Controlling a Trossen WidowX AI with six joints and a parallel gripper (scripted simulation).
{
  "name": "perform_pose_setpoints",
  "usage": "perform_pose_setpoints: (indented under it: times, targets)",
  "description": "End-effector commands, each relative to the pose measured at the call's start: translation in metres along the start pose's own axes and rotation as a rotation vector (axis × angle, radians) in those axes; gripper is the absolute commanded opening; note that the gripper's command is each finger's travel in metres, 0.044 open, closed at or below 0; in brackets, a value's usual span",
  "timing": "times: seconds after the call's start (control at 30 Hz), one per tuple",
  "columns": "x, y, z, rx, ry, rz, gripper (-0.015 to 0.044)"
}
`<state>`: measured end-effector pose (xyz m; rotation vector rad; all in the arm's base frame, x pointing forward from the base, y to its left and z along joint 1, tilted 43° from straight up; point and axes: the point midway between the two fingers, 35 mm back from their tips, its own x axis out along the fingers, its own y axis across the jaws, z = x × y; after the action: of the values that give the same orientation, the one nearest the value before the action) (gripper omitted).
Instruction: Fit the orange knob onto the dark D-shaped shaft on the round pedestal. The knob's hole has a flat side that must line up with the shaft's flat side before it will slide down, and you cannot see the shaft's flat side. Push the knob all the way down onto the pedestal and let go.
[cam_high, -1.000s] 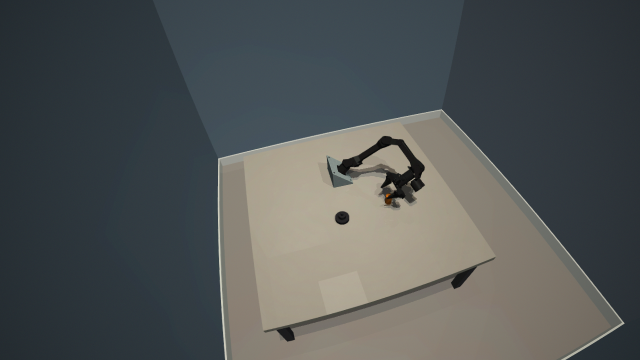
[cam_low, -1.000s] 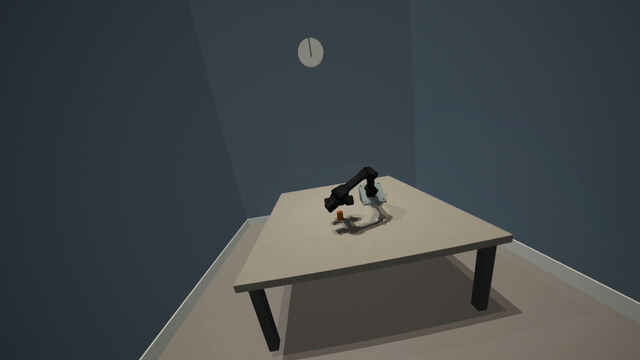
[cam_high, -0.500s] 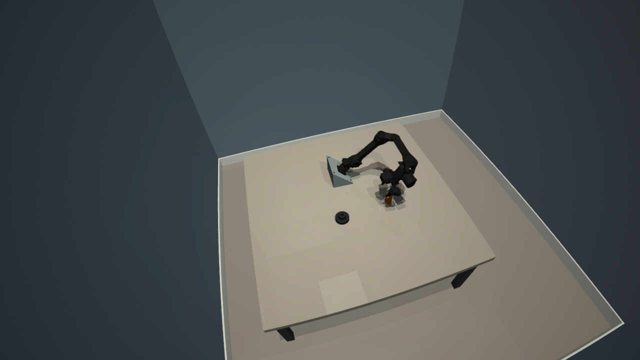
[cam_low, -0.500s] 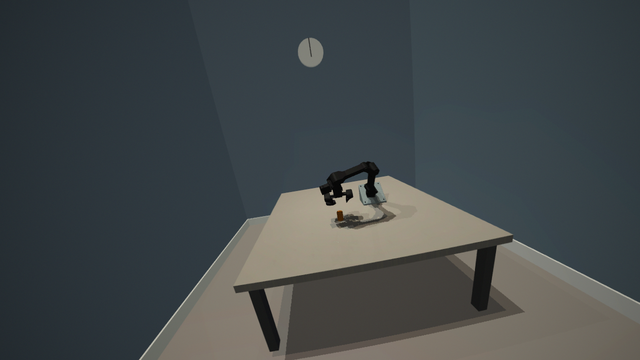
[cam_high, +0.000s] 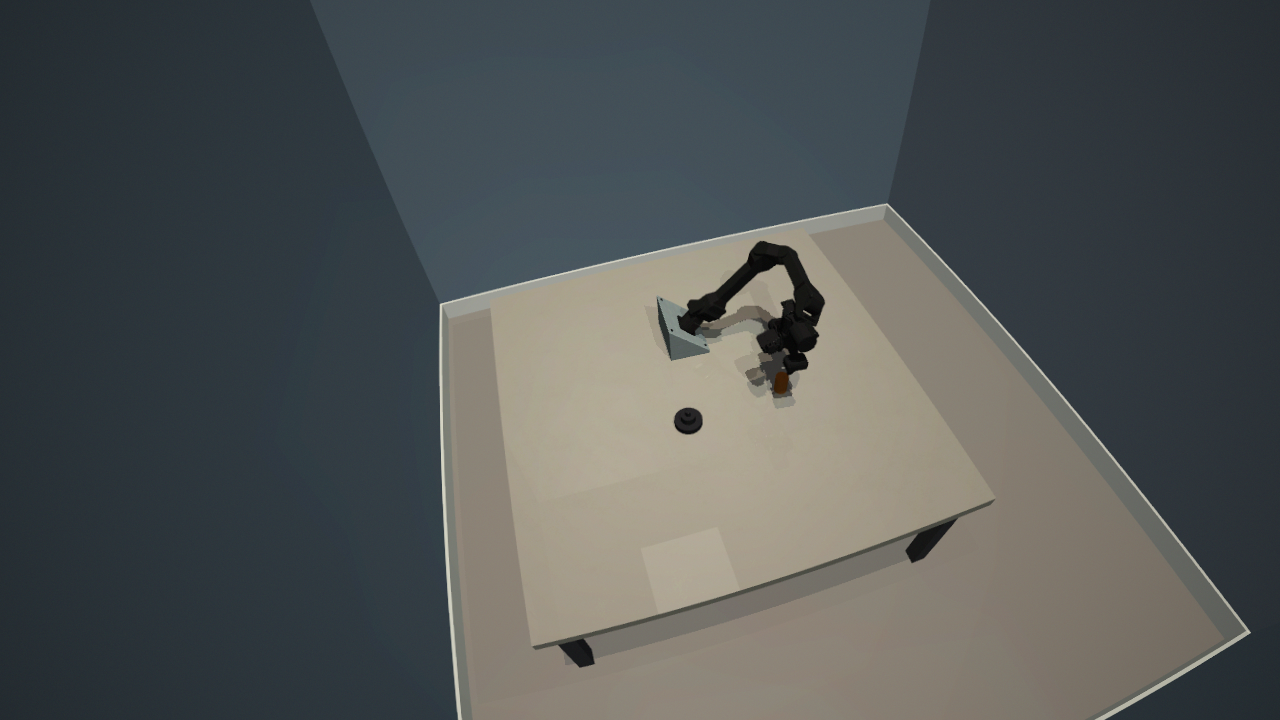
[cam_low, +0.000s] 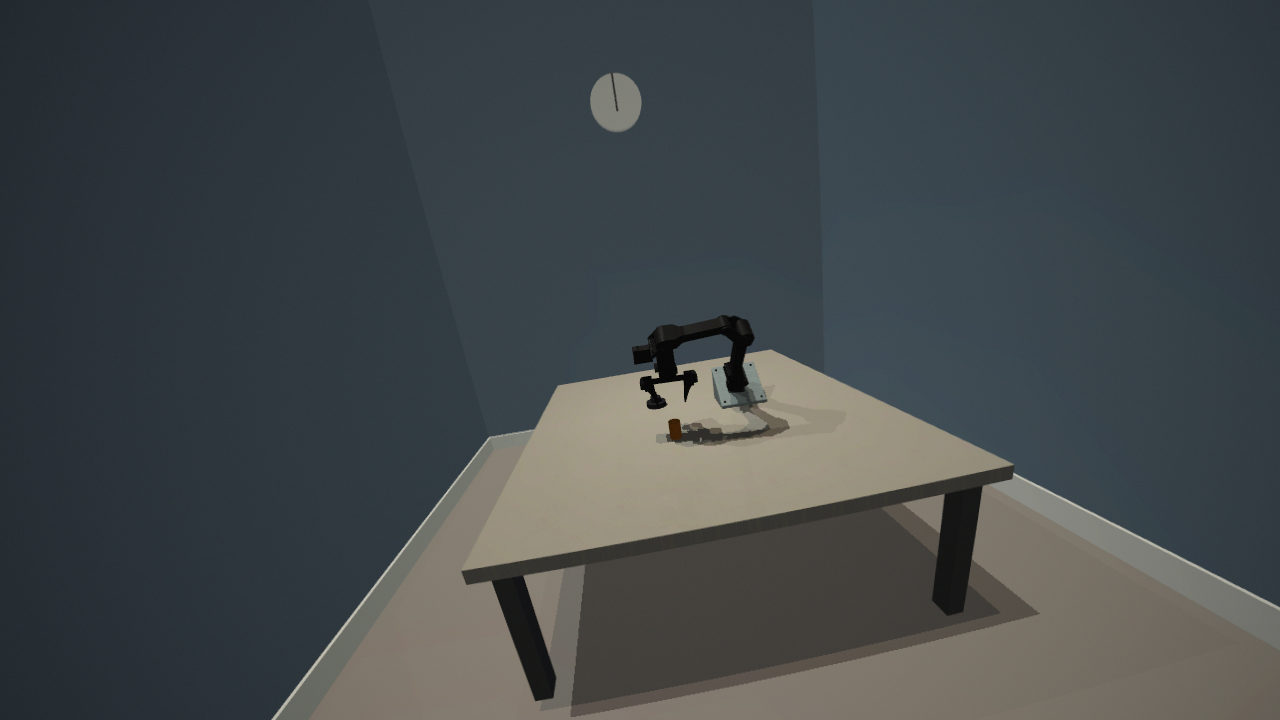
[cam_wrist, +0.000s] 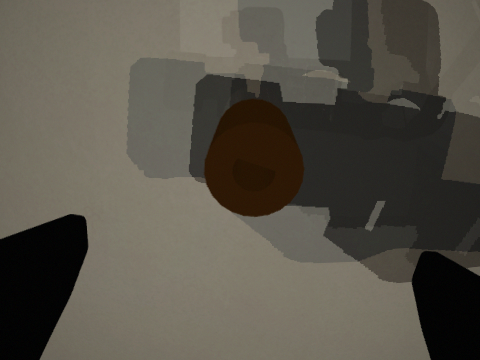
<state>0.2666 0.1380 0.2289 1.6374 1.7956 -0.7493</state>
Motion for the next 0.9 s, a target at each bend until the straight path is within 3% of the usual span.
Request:
perform_pose_setpoints:
  times: [0.0, 0.13, 0.6, 0.87]
  targets:
    - [-0.0005, 0.0001, -0.0006, -0.003, 0.019, 0.002, 0.0440]
    - [-0.0005, 0.0001, -0.0007, -0.150, 0.019, 0.004, 0.0440]
    - [-0.0002, 0.0001, -0.0007, -1.518, 0.013, 0.016, 0.0440]
    - [-0.0002, 0.0001, -0.0007, -1.584, 0.013, 0.017, 0.0440]
